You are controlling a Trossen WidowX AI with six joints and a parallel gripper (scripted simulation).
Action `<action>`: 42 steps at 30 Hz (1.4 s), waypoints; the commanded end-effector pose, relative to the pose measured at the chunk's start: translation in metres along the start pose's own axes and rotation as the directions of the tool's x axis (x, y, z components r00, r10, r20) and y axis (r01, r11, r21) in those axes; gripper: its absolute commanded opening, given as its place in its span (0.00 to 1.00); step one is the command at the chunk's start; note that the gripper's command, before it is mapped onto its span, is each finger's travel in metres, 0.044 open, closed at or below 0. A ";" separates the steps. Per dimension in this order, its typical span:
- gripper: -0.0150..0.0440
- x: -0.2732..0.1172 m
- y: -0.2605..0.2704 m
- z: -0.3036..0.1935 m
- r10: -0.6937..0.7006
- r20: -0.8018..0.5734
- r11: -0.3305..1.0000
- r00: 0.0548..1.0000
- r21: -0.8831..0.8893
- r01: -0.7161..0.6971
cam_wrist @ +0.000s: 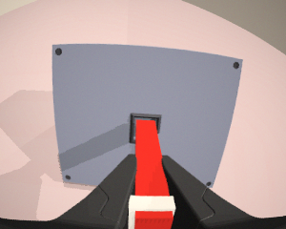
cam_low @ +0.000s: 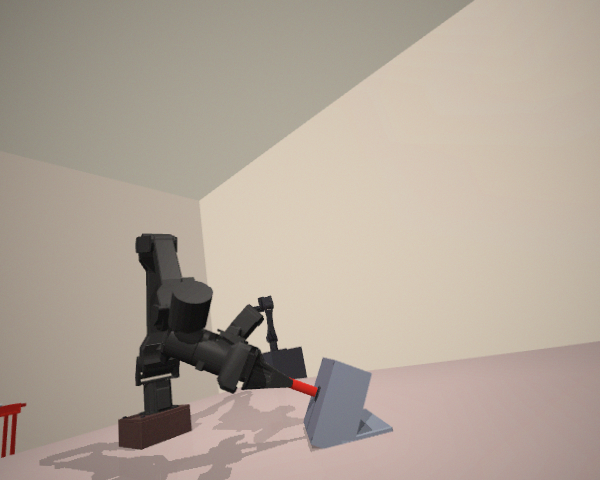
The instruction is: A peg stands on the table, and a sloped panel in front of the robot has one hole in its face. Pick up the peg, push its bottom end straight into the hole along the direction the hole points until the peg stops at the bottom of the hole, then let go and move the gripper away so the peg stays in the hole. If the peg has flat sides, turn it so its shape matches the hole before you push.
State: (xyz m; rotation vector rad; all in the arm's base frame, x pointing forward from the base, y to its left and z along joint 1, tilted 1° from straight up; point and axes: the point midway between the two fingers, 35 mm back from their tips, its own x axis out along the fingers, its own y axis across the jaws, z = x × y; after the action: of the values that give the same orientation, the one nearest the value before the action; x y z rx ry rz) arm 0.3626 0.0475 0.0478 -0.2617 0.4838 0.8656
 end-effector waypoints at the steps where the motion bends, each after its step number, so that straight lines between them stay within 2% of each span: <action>1: 0.25 0.003 0.000 -0.001 -0.001 -0.004 1.000 1.000 0.006 0.001; 42: 0.25 0.022 0.000 0.001 -0.001 -0.002 1.000 1.000 0.006 0.001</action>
State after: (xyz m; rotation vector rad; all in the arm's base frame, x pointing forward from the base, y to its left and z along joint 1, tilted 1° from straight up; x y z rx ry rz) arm 0.3735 0.0599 0.0401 -0.2605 0.4858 0.8607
